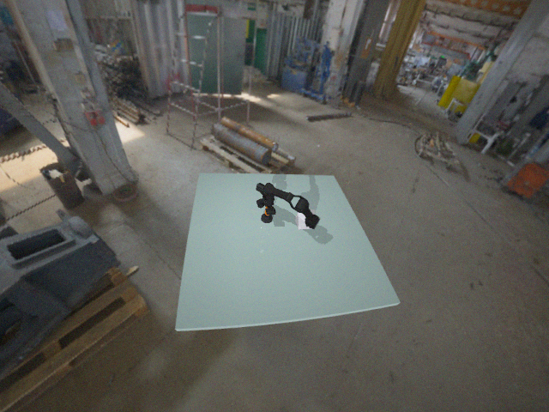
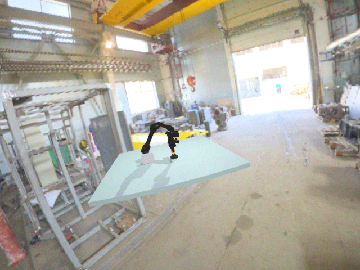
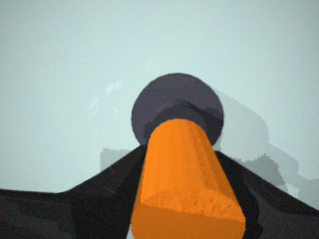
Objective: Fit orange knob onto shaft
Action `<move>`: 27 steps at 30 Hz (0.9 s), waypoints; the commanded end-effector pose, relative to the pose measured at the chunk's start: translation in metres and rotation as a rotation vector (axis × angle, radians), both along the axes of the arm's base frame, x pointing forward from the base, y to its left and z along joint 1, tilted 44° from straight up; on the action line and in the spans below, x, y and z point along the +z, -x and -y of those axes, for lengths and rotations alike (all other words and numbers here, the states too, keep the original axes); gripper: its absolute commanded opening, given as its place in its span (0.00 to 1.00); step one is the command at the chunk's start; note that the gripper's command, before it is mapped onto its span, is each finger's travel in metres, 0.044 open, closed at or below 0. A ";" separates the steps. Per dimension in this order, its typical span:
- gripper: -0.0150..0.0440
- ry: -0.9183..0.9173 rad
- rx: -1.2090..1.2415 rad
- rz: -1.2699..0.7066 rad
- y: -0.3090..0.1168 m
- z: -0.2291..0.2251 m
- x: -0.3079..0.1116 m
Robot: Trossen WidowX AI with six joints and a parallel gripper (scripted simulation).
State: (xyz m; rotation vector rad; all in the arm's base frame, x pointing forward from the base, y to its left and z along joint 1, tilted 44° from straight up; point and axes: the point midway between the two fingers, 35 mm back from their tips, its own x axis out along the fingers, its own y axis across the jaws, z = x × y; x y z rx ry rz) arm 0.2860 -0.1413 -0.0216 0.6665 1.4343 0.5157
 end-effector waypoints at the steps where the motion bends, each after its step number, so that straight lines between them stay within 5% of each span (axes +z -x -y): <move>1: 0.25 -0.003 -0.074 -0.059 -0.002 0.005 0.002; 27: 0.25 -0.010 -0.135 -0.117 0.000 0.000 -0.001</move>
